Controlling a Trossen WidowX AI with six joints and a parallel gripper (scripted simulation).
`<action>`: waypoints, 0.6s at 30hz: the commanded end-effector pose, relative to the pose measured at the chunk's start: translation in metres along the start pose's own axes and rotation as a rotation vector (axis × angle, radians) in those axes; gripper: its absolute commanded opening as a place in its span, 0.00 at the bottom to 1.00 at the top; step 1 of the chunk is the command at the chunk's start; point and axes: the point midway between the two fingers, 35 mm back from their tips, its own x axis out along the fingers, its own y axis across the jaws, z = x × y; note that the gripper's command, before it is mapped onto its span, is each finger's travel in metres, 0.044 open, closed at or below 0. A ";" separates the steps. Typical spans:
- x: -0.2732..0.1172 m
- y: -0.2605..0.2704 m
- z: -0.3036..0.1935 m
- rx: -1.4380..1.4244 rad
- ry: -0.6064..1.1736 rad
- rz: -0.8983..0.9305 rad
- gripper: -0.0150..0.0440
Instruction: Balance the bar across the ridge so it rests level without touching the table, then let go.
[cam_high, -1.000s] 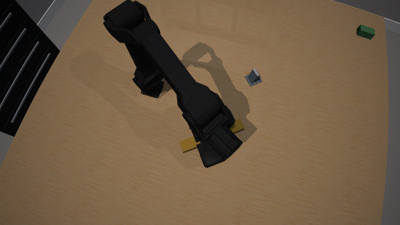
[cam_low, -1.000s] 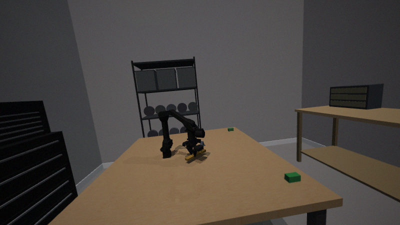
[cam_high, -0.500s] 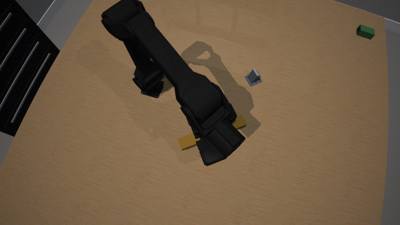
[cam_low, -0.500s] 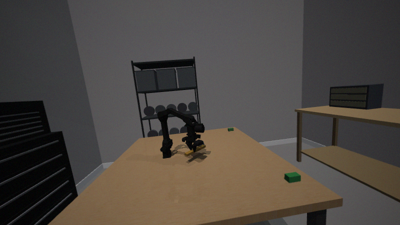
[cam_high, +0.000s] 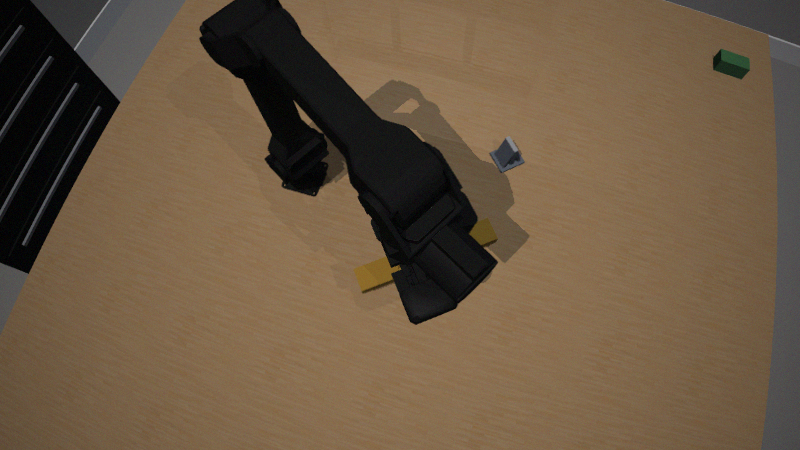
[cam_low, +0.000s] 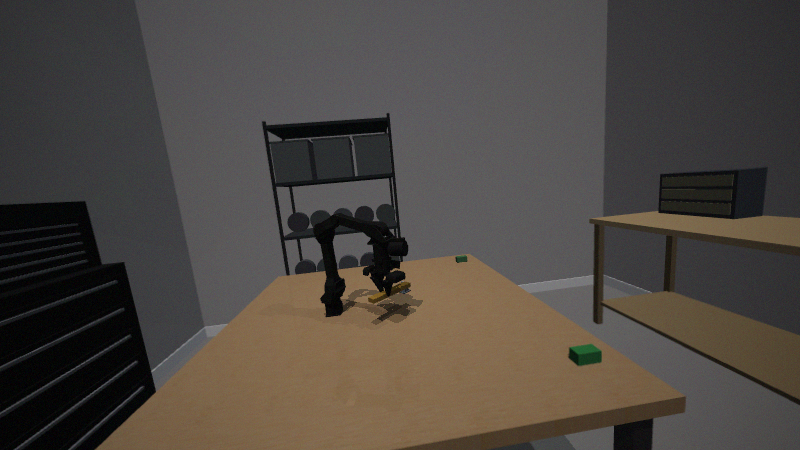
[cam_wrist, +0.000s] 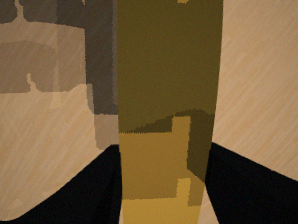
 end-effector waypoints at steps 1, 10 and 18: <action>-0.002 0.001 0.010 -0.002 0.000 -0.001 0.25; -0.003 0.007 0.040 -0.009 -0.002 0.000 0.25; -0.004 0.015 0.066 -0.015 -0.004 0.000 0.25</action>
